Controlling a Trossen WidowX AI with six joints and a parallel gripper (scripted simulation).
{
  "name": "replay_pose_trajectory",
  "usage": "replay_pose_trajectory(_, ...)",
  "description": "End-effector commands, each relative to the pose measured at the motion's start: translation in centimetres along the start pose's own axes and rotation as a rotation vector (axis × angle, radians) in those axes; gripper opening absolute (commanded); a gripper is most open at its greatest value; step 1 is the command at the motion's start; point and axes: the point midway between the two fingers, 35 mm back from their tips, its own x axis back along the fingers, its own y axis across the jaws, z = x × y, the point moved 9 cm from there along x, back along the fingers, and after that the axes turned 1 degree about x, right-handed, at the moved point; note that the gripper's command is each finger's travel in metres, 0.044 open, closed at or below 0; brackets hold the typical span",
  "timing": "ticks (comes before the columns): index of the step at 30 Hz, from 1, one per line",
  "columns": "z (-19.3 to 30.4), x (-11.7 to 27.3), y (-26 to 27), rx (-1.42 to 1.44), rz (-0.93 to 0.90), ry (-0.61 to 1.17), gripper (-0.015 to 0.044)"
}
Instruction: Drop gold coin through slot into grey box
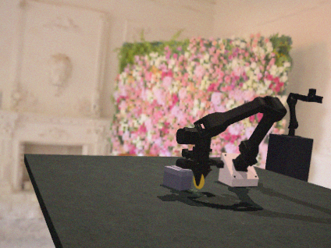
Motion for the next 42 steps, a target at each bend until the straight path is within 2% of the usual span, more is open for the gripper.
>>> replay_pose_trajectory(1,0.0,1.1,0.2,0.010,-0.006,-0.001,0.0000)
replay_pose_trajectory(25,0.1,7.1,-0.1,0.007,-0.004,0.002,0.0000)
replay_pose_trajectory(29,0.2,7.3,-0.1,0.027,-0.004,0.002,0.0000)
replay_pose_trajectory(36,0.4,7.4,0.6,0.223,-0.005,0.002,0.0000)
replay_pose_trajectory(42,0.2,7.4,0.7,0.231,-0.005,0.001,0.0000)
